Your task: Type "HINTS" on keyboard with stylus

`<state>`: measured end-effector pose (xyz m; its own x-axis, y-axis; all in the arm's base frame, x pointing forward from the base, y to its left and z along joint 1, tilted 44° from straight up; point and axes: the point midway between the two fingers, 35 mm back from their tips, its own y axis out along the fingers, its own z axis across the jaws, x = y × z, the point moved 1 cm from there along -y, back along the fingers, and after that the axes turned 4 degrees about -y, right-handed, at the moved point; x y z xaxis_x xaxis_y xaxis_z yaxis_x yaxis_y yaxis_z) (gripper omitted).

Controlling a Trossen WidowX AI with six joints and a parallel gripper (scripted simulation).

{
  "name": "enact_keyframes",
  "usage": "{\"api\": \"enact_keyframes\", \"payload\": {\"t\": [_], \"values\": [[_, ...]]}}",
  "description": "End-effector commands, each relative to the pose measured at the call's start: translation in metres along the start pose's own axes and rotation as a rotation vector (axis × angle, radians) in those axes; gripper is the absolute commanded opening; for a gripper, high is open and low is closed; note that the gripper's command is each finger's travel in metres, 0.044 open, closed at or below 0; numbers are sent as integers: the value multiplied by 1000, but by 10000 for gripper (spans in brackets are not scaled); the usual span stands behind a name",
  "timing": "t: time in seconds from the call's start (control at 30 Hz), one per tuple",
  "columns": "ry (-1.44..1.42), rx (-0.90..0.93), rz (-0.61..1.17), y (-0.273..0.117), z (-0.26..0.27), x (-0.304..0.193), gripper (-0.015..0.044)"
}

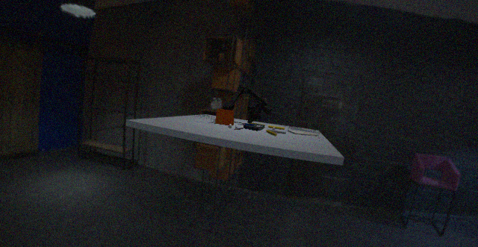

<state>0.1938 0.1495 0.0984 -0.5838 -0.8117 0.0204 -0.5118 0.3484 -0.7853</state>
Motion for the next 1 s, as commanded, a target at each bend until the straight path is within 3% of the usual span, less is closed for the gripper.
{"api": "enact_keyframes", "payload": {"t": [0.0,0.93,0.97], "values": [[9,-8,-2,5,-1,-1,150],[9,-8,-2,16,0,-7,150],[0,-2,-2,14,0,-7,124]]}}
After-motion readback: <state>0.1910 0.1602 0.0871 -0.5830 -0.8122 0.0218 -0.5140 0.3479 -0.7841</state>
